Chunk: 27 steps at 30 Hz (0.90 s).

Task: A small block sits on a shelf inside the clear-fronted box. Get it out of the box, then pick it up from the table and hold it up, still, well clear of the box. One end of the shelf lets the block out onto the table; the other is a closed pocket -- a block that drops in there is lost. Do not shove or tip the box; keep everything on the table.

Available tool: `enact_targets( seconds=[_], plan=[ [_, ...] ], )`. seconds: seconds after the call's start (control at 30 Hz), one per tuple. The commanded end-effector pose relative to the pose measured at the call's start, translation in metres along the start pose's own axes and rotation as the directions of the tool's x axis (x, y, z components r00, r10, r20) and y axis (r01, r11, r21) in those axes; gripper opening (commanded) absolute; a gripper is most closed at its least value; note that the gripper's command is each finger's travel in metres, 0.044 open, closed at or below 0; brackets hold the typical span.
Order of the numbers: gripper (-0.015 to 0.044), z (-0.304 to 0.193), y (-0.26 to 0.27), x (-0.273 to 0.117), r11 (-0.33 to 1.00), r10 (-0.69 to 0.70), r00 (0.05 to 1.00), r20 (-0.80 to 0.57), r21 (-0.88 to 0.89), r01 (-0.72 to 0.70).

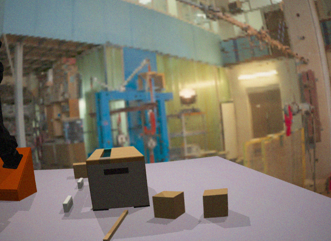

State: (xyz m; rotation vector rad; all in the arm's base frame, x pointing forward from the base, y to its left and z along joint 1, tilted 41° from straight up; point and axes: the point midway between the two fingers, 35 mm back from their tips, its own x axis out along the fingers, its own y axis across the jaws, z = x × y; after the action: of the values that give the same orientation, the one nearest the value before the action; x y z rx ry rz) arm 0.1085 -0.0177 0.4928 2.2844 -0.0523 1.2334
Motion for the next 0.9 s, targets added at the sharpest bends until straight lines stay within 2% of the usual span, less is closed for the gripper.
enact_targets(
  seconds=[0.0,0.13,0.3,0.5,0.67,0.87],
  plan=[
    [0.04,0.001,0.001,0.0,1.0,0.004,1.0,0.001,0.01,-0.004],
    [0.04,0.019,0.023,0.008,0.974,0.073,0.997,0.022,0.214,-0.076],
    [0.04,0.056,0.049,0.019,0.854,0.158,0.983,0.094,0.486,-0.184],
    [0.04,0.129,0.063,0.034,0.534,0.223,0.935,0.274,0.769,-0.353],
    [0.04,0.198,0.048,0.043,0.208,0.199,0.864,0.462,0.842,-0.498],
    [0.04,0.273,0.002,0.044,-0.123,0.089,0.74,0.666,0.745,-0.656]
  ],
)
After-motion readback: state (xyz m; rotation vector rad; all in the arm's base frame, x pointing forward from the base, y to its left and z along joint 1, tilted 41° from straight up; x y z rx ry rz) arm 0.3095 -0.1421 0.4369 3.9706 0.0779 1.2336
